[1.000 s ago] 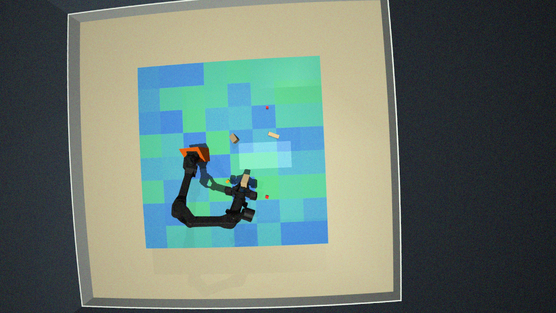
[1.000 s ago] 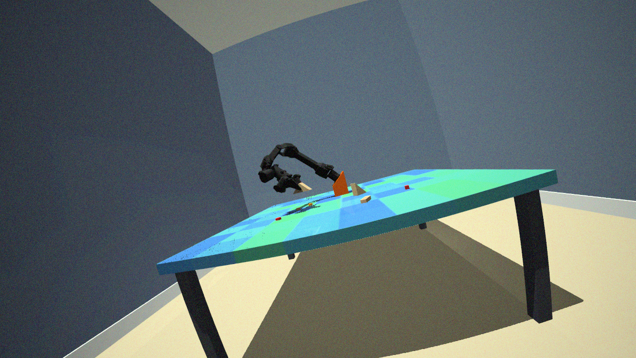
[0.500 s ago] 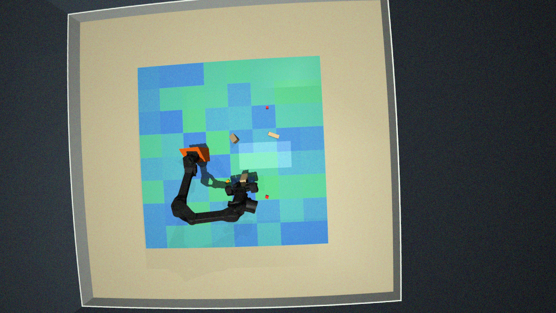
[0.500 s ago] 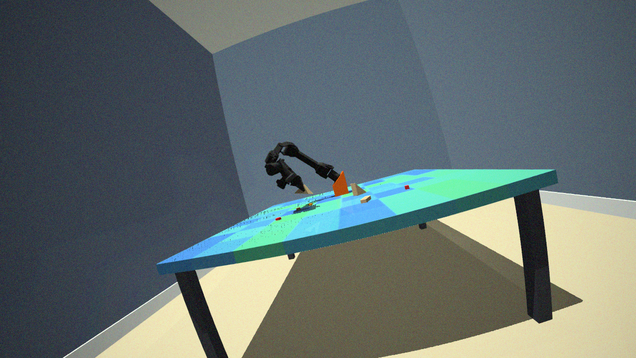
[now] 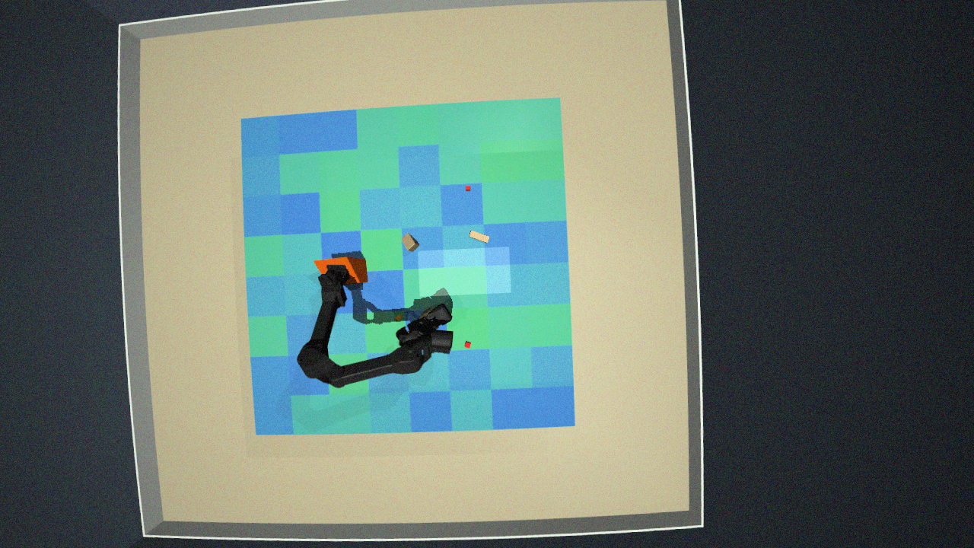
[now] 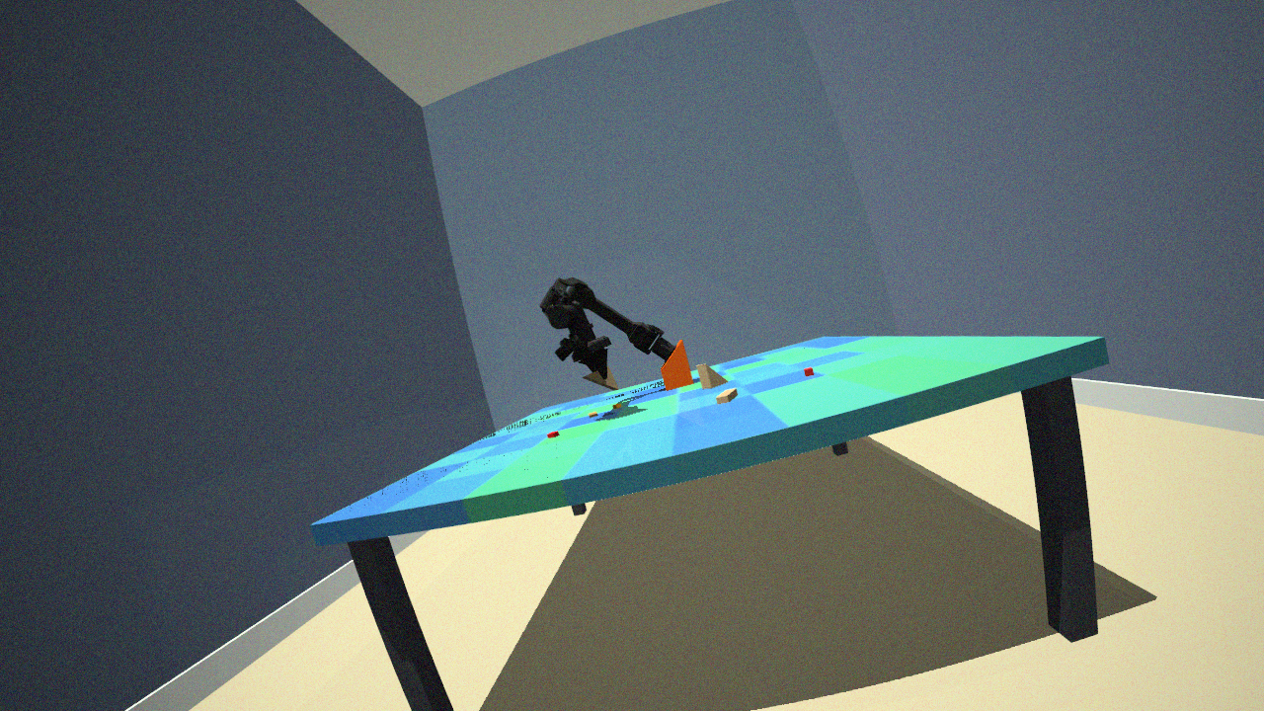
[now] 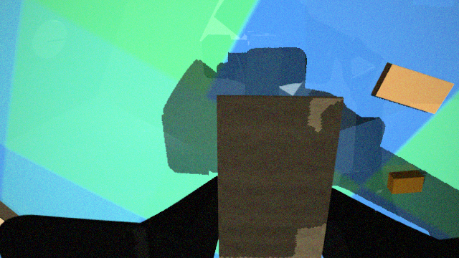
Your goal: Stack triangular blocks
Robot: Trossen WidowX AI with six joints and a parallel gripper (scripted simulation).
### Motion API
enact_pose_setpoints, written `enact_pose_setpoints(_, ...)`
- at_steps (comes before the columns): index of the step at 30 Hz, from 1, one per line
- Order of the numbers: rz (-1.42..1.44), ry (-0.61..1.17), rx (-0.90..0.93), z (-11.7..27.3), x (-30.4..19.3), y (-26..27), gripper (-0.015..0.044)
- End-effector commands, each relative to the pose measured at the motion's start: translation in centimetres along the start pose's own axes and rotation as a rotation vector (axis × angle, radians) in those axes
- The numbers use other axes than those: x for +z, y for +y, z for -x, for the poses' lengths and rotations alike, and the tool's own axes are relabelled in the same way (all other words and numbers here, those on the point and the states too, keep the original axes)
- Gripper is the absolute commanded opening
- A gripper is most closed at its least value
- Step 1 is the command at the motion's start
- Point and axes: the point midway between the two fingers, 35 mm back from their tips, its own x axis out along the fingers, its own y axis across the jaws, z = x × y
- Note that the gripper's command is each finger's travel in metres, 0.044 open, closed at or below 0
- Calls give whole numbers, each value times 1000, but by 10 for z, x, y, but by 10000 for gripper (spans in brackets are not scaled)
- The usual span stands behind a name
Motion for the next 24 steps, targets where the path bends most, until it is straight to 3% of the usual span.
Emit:
enact_pose_setpoints(1,99,-80,-42,4,-2,3,0)
enact_pose_setpoints(12,182,-153,-78,9,-4,7,0)
enact_pose_setpoints(24,195,-120,-36,11,-49,43,0)
